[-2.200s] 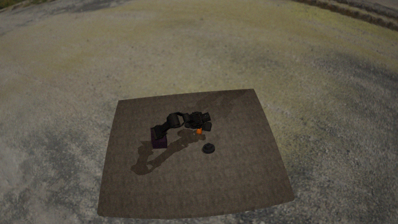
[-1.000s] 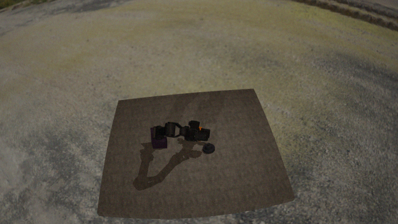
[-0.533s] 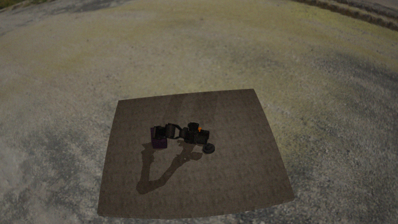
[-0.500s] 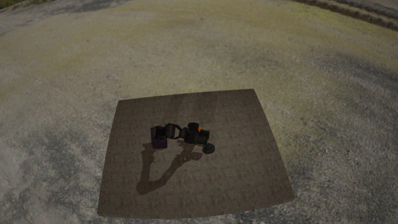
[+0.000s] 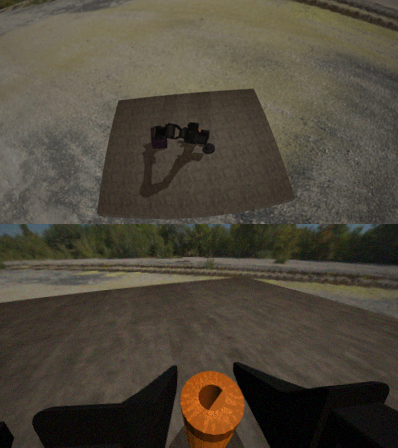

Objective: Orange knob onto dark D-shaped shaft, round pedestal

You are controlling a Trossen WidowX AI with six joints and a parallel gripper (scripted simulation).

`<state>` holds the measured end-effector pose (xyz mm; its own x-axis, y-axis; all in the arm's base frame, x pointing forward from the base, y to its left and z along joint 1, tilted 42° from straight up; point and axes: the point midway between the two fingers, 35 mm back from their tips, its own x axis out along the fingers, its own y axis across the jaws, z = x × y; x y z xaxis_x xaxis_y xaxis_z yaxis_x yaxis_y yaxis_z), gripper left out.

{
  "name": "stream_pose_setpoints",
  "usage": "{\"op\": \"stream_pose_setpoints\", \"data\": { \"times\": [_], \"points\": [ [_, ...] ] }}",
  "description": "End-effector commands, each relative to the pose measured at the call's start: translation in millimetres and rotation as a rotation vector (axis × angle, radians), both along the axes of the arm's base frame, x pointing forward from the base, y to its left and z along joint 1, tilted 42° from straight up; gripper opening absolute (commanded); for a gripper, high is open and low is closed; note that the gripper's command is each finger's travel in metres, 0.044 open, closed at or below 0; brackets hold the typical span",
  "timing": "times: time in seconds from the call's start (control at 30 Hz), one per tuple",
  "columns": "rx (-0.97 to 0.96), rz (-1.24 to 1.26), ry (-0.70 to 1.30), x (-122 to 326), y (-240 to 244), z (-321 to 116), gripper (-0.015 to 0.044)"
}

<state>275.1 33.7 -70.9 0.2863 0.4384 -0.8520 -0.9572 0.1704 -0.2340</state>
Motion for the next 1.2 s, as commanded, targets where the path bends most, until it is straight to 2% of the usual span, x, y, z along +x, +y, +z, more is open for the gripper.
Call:
{"op": "stream_pose_setpoints", "data": {
  "times": [0.0,0.33,0.57,0.77,1.0,1.17],
  "points": [
    [0.000,-0.001,0.000,0,0,0,0.0260],
    [0.000,-0.001,0.000,0,0,0,0.0260],
    [0.000,-0.001,0.000,0,0,0,0.0440],
    [0.000,-0.001,0.001,0,1,1,0.0440],
    [0.002,0.000,-0.002,-4,53,58,0.0440],
    [-0.036,-0.022,0.047,-5,55,55,0.0440]
  ]
}}
